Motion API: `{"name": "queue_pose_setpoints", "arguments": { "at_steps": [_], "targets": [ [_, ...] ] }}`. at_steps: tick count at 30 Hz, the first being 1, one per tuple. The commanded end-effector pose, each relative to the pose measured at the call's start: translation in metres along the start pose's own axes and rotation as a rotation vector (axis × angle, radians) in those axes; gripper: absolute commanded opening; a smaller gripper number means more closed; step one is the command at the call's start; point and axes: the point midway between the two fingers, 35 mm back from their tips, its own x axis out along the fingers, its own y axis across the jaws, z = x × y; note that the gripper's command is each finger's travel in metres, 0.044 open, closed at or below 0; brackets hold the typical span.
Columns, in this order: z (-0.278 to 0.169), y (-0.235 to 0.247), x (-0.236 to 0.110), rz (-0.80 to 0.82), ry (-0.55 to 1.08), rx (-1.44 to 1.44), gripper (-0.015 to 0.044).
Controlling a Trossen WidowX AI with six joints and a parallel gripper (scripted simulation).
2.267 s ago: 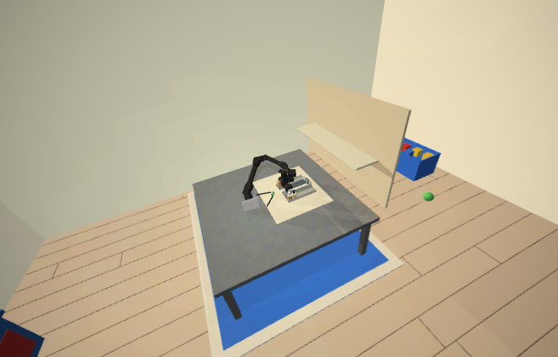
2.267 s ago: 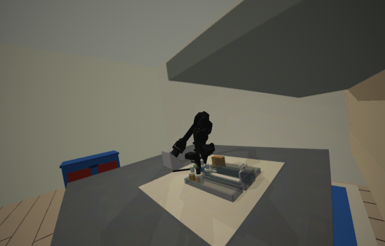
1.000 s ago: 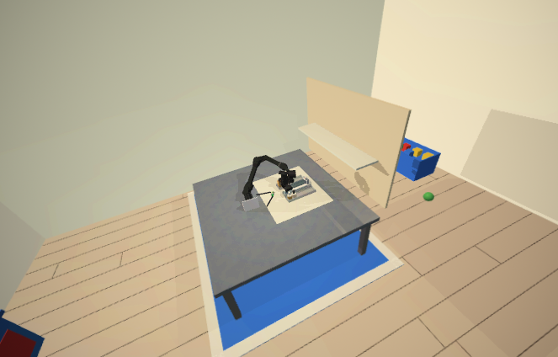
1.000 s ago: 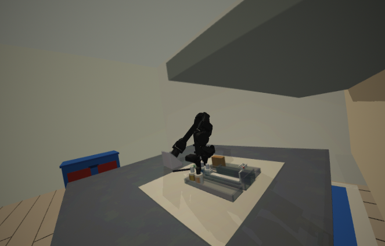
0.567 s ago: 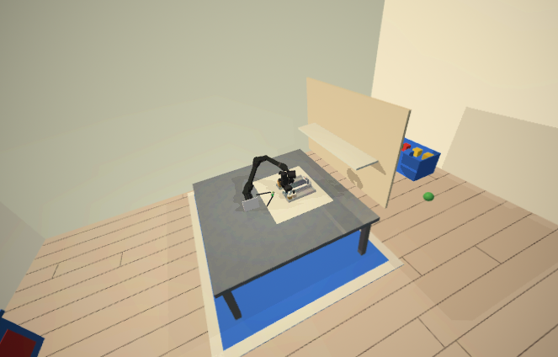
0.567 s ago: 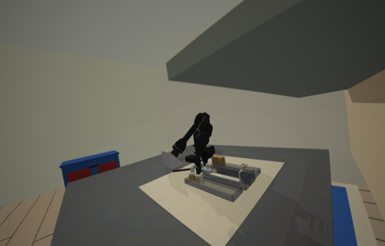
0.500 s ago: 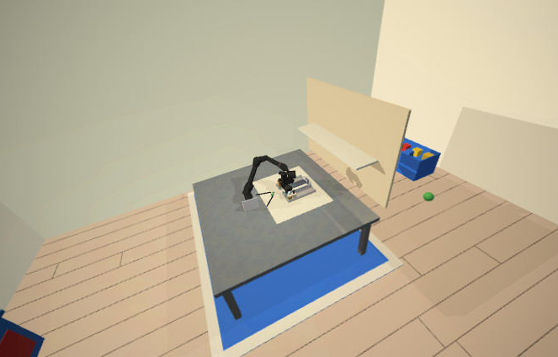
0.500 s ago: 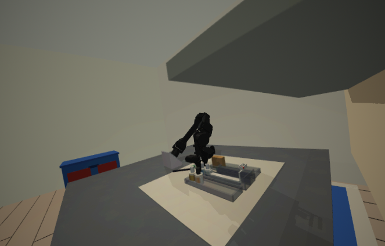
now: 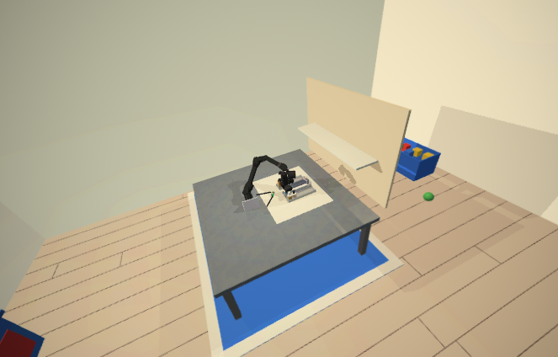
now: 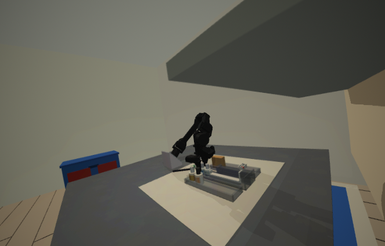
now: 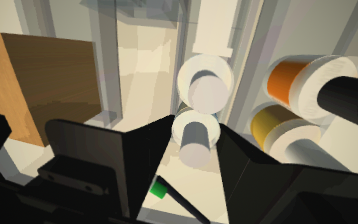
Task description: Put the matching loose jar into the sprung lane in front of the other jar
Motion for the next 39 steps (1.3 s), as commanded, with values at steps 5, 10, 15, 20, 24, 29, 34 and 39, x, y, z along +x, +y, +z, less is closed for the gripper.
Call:
{"name": "queue_pose_setpoints", "arguments": {
  "at_steps": [5, 10, 15, 20, 24, 29, 34, 39],
  "targets": [
    [0.0009, 0.0021, 0.0007, 0.009, -0.009, -0.007, 0.0],
    [0.0, 0.002, 0.0007, 0.009, -0.009, -0.006, 0.0],
    [-0.0008, 0.002, 0.0008, 0.009, -0.009, -0.006, 0.0],
    [-0.0016, 0.002, 0.0008, 0.009, -0.009, -0.006, 0.0],
    [-0.0023, 0.002, 0.0008, 0.009, -0.009, -0.006, 0.0],
    [-0.0031, 0.002, 0.0008, 0.009, -0.009, -0.006, 0.0],
    [-0.004, 0.002, 0.0008, 0.009, -0.009, -0.006, 0.0],
    [-0.0052, 0.0016, 0.0007, 0.009, -0.009, -0.006, 0.0]
  ]
}}
